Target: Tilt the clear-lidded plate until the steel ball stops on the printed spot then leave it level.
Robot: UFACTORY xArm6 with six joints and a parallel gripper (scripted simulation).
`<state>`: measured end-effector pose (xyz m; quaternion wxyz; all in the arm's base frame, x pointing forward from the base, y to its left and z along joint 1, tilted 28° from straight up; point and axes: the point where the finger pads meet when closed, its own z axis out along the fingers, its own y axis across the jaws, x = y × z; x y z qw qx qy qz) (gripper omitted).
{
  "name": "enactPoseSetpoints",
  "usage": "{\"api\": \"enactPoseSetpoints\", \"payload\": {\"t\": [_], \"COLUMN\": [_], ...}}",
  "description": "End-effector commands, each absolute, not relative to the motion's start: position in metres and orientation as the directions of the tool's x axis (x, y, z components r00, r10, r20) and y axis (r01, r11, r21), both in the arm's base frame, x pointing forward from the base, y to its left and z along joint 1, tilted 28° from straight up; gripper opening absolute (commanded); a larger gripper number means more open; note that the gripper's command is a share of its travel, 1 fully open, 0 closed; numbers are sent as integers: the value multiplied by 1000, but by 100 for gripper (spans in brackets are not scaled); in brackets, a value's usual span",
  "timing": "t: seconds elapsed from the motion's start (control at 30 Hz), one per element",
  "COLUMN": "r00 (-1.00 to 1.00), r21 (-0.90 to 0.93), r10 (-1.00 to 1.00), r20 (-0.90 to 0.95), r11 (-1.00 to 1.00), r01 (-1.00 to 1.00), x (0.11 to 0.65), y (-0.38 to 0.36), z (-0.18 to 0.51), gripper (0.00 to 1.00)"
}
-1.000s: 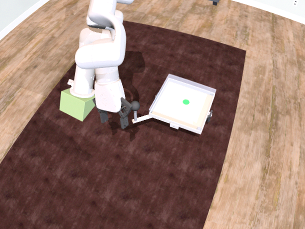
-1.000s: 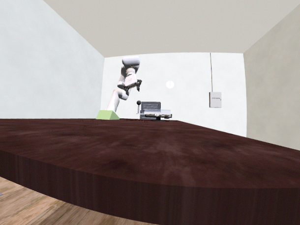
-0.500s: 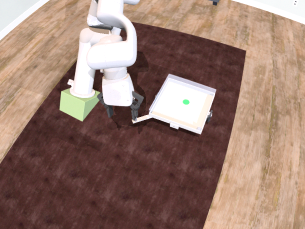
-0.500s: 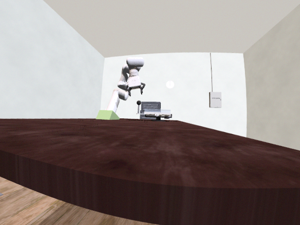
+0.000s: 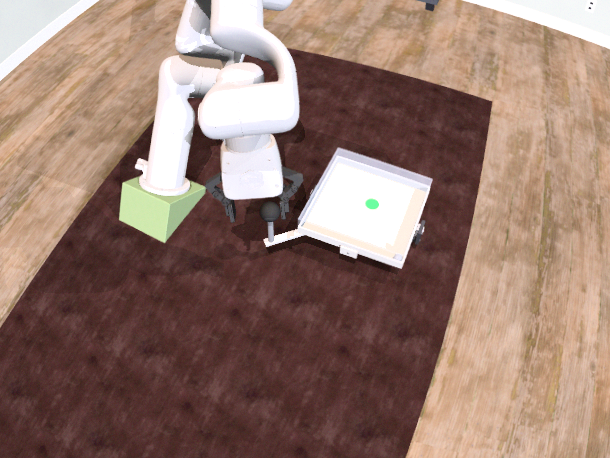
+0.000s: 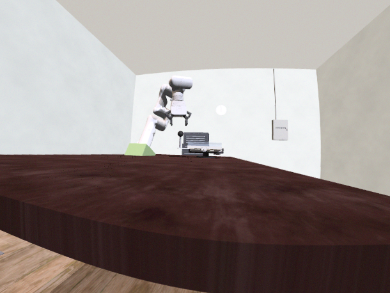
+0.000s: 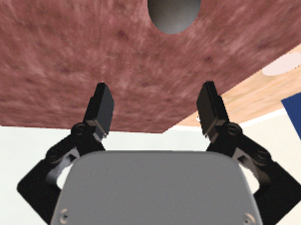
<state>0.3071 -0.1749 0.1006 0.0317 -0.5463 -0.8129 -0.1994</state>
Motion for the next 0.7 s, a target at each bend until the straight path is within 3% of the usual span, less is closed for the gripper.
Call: {"api": "enactPoseSetpoints", "payload": {"t": [0.0,0.57,0.6,0.67], "r00": [-504,-709,-709,-709], "r21": [308,360,360,360], "r10": [817,633,633,633], "r20": [282,312,312,312], "r11": [420,611,611,611], "r01": [854,705,705,705], "x": [307,303,303,303], "y": [-162,-131,-131,-131], "z": [109,129,129,129], "gripper": [100,100,61,61]}}
